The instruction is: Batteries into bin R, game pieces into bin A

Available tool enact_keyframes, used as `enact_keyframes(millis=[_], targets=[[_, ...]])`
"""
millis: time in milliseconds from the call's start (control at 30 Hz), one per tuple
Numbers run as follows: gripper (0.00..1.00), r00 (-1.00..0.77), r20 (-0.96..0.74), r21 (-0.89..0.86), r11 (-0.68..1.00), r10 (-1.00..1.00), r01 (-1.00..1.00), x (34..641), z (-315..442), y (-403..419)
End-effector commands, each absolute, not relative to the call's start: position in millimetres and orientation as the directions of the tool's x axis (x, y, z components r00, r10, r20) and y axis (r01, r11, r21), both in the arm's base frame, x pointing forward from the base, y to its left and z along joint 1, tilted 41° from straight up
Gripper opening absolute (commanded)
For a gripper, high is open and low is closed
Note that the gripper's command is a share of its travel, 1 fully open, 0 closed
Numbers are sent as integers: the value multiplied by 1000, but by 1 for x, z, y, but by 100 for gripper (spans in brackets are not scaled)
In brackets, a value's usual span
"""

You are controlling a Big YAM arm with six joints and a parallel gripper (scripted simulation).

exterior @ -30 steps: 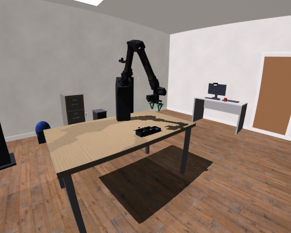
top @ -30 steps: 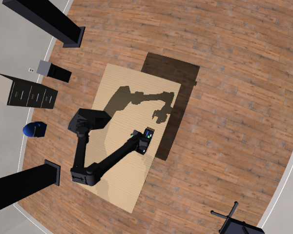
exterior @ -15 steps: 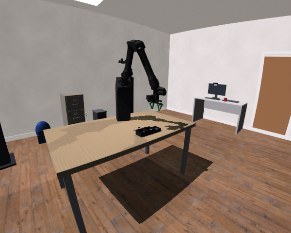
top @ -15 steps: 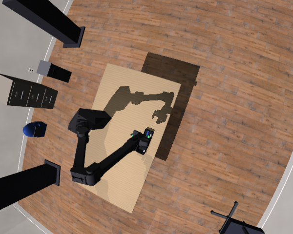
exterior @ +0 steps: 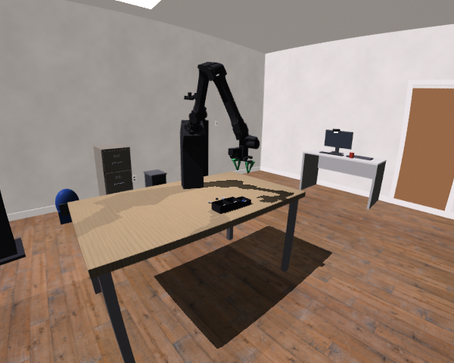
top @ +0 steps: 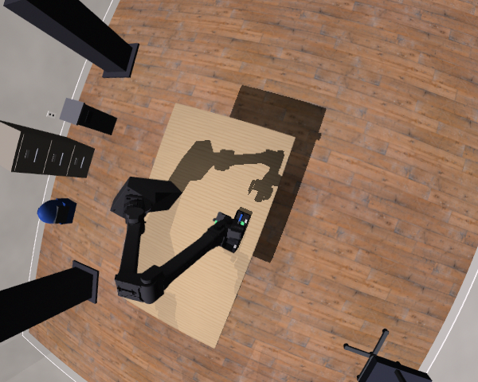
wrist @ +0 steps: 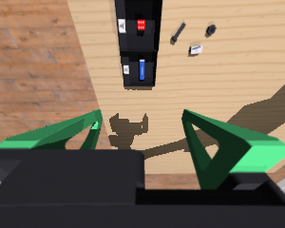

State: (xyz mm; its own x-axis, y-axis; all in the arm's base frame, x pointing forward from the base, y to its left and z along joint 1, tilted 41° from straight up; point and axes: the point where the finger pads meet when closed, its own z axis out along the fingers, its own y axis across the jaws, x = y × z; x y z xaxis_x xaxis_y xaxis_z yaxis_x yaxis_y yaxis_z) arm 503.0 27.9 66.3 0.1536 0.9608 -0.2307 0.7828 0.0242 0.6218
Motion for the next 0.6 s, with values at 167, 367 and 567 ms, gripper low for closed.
enact_keyframes(millis=[167,367,567], targets=[[100,153,-226,642,29,962,766,502,77,29],[100,154,-225,644,28,962,764,502,77,28],[100,155,-226,643,28,962,765,502,76,27]])
